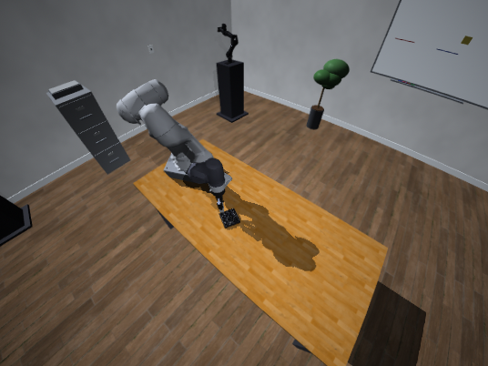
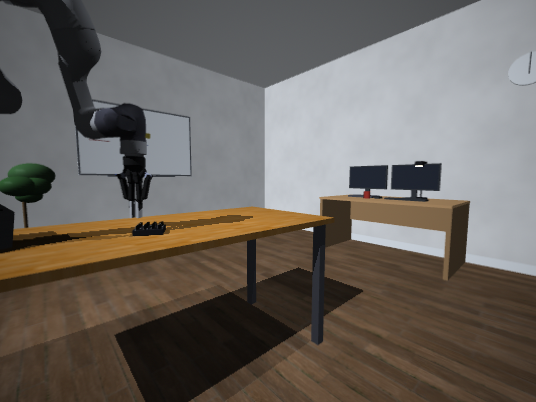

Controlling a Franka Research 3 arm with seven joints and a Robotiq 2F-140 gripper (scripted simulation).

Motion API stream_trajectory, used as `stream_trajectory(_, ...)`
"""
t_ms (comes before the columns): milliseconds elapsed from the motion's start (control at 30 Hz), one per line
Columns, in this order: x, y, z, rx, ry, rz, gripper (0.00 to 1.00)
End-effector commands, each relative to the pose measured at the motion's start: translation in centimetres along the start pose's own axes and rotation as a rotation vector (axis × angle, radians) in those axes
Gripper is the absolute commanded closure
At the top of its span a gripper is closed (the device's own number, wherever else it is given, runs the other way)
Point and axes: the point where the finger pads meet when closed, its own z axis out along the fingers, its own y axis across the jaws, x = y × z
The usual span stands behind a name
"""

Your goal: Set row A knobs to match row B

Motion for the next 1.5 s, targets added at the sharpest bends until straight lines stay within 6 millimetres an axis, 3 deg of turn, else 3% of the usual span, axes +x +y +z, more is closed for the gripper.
stream_trajectory(0,0.19,0.10,-0.11,-0.019,-0.005,0.155,0.88)
stream_trajectory(1467,1.13,-0.21,-0.44,-0.020,0.000,0.780,0.88)
